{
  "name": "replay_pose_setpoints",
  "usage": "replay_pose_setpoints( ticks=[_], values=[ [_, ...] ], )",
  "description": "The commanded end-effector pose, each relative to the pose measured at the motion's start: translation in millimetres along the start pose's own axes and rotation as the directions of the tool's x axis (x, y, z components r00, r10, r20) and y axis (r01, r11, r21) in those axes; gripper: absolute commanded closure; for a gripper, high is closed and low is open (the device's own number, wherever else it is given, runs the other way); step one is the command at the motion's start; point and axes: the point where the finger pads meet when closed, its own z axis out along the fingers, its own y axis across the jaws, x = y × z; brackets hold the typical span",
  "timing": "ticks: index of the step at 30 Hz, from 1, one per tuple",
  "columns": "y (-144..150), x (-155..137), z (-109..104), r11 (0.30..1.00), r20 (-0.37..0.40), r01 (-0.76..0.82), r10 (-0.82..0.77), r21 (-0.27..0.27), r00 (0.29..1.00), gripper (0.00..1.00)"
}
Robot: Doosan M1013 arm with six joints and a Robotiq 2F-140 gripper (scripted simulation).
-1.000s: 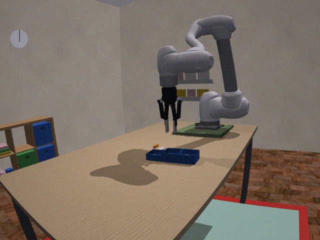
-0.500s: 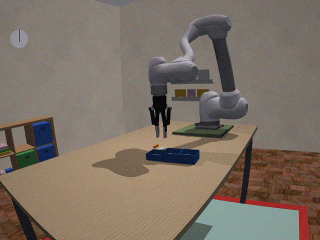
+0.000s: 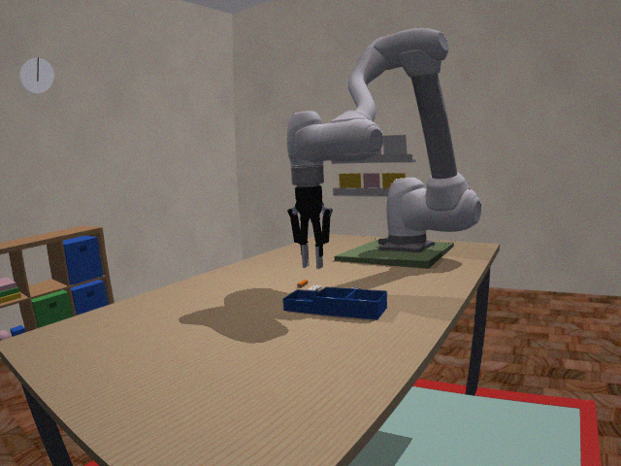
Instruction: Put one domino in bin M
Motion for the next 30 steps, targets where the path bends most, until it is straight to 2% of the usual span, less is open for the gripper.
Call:
replay_pose_setpoints(
  ticks=[1,16,19,21,30],
  values=[
    [-0.2,0.1,-0.1,1.000,0.000,0.000,0.000,0.000,1.000,0.75],
    [-0.5,0.2,-0.1,1.000,0.000,0.000,0.000,0.000,1.000,0.75],
    [-0.6,0.3,11.9,1.000,0.000,0.000,0.000,0.000,1.000,0.75],
    [-0.6,0.3,11.9,1.000,0.000,0.000,0.000,0.000,1.000,0.75],
    [-0.6,0.4,47.9,1.000,0.000,0.000,0.000,0.000,1.000,0.75]
  ],
)
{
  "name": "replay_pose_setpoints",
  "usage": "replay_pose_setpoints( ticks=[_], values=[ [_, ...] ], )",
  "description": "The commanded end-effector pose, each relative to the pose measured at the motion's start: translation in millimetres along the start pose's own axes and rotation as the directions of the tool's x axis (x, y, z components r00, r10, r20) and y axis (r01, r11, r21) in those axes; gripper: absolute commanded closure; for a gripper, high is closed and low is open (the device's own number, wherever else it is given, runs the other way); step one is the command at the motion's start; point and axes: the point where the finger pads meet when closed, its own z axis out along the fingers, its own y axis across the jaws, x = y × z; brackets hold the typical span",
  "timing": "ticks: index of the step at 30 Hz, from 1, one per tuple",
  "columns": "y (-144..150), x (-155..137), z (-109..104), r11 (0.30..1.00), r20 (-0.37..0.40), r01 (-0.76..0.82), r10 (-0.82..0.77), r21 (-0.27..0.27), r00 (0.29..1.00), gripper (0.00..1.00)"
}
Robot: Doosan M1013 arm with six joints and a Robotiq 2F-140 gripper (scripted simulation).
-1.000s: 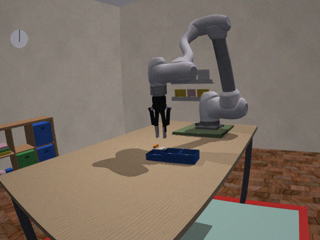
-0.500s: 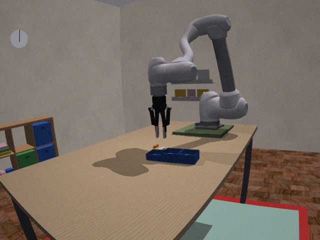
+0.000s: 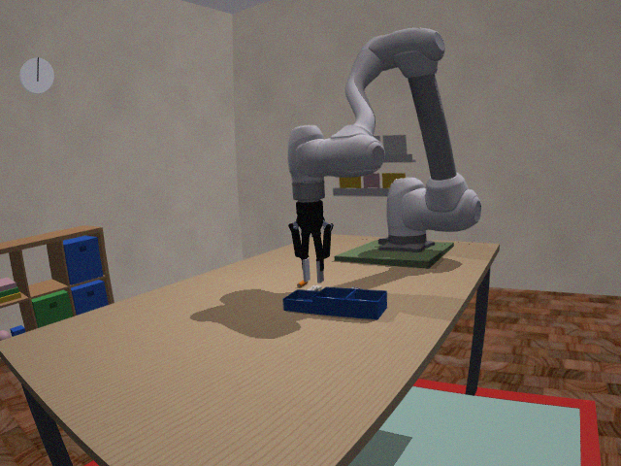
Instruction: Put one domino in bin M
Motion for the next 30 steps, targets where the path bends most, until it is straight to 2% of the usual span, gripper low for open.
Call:
replay_pose_setpoints(
  ticks=[1,15,26,27,30],
  values=[
    [0.0,0.2,9.9,1.000,0.000,0.000,0.000,0.000,1.000,0.75],
    [0.0,0.1,24.9,1.000,0.000,0.000,0.000,0.000,1.000,0.75],
    [0.0,0.1,24.9,1.000,0.000,0.000,0.000,0.000,1.000,0.75],
    [0.0,0.1,24.9,1.000,0.000,0.000,0.000,0.000,1.000,0.87],
    [0.0,0.1,24.9,1.000,0.000,0.000,0.000,0.000,1.000,0.87]
  ],
)
